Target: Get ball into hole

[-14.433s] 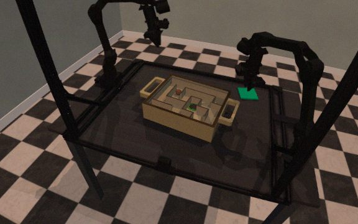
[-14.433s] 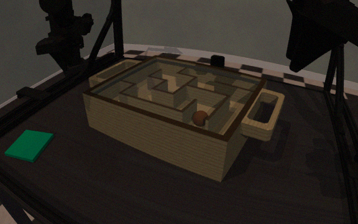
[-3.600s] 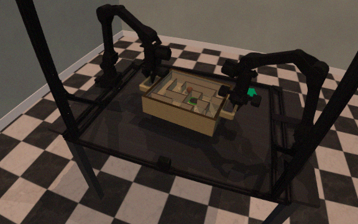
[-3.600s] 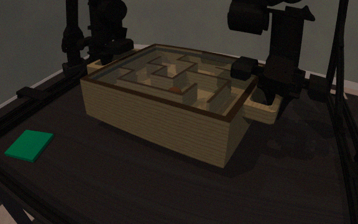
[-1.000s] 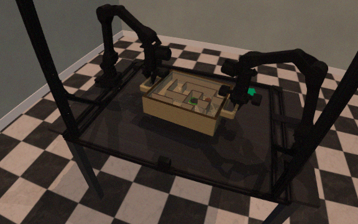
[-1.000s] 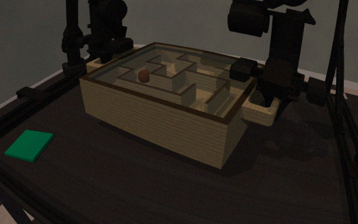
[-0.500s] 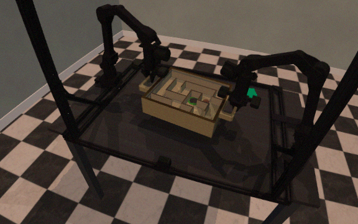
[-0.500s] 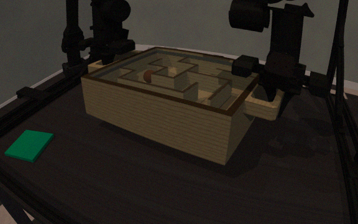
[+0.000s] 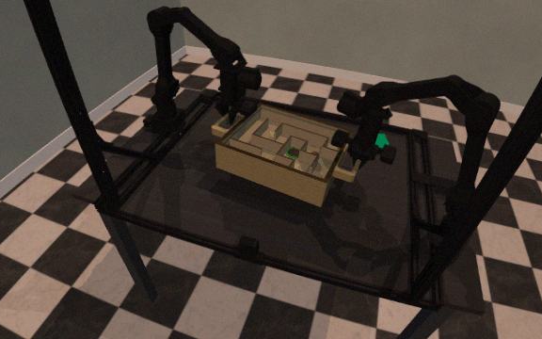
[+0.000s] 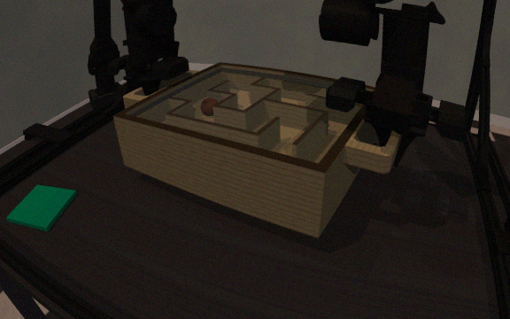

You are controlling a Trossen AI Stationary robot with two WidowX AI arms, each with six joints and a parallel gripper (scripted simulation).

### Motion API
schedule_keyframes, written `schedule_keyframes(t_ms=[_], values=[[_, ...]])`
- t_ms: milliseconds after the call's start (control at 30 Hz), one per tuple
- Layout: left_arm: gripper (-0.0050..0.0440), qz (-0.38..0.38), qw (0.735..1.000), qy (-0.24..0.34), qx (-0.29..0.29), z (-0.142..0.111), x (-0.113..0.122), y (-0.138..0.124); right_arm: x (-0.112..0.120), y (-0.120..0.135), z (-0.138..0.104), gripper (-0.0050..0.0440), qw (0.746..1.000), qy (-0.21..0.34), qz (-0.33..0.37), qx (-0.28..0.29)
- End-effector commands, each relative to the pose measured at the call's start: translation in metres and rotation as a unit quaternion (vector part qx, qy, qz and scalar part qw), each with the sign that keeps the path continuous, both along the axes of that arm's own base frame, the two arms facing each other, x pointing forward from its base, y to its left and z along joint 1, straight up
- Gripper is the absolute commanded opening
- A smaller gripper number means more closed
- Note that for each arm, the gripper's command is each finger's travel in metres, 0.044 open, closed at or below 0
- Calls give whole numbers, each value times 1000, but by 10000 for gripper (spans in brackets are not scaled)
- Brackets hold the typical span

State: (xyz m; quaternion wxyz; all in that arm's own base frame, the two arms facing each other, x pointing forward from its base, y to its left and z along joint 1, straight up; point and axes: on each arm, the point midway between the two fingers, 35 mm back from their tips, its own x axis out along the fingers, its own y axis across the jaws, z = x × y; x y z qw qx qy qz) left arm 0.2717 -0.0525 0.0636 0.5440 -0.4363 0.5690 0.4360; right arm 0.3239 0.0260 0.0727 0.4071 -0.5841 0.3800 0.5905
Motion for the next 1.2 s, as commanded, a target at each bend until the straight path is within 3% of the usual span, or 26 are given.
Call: schedule_keyframes(t_ms=[0,100,467,800,1167], values=[[20,0,1000,-5,14,-2,-1,-1,0,2,3,20,1000,-2,1,-15],[20,0,999,-18,33,-4,-2,-3,0,3,7,20,999,-3,0,-38],[20,1,999,-34,15,-14,-3,-2,2,3,16,20,999,20,1,-34],[20,1,1000,-2,-6,-4,-1,0,1,0,3,20,1000,7,1,2],[20,0,1000,-9,16,-3,-1,-2,0,2,4,20,1000,0,1,-20]])
